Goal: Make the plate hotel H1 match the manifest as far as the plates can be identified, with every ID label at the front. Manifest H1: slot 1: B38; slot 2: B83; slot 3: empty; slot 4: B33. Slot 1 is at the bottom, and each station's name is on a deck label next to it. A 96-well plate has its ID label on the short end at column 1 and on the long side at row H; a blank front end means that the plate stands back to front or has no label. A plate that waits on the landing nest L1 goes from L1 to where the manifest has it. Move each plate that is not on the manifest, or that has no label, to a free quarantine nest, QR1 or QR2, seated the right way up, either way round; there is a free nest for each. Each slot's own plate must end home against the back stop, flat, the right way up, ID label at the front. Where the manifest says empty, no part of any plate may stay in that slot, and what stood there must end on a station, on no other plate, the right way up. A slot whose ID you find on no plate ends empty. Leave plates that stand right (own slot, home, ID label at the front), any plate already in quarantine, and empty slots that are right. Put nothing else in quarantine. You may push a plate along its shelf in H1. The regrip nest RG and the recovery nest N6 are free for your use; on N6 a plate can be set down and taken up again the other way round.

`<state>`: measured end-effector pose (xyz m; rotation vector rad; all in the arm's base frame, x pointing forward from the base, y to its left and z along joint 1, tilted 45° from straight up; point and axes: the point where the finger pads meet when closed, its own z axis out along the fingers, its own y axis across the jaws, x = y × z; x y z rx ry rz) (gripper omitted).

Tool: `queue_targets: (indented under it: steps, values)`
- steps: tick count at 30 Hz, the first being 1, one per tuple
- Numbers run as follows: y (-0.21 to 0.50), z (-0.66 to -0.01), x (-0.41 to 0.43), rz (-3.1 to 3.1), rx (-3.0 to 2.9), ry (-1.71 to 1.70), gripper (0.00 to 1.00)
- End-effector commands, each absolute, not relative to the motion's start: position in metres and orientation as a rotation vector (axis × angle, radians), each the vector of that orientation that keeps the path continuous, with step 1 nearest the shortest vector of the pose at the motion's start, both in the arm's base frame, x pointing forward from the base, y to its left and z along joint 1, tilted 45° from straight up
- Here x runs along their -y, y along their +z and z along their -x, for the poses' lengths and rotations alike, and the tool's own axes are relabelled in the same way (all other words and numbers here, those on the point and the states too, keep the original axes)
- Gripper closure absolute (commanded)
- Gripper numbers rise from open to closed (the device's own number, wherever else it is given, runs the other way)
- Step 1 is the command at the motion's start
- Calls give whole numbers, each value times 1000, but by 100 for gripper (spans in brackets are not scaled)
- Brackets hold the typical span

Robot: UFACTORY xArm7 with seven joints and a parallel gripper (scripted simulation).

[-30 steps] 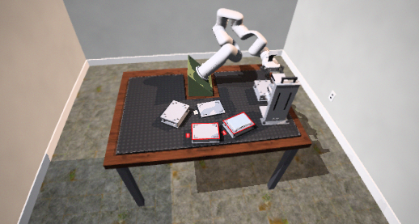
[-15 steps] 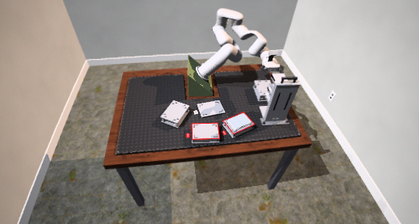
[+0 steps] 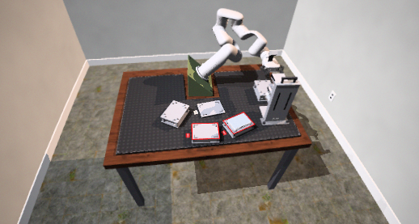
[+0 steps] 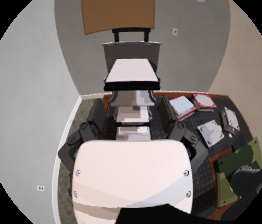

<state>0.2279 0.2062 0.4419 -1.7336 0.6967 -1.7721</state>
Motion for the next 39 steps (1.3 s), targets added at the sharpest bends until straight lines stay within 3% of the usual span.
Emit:
queue_targets:
  steps: [1,39]
  values:
    - [442,-228,-206,1733,-698,-1770,0]
    - [436,-198,-211,1733,-698,-1770,0]
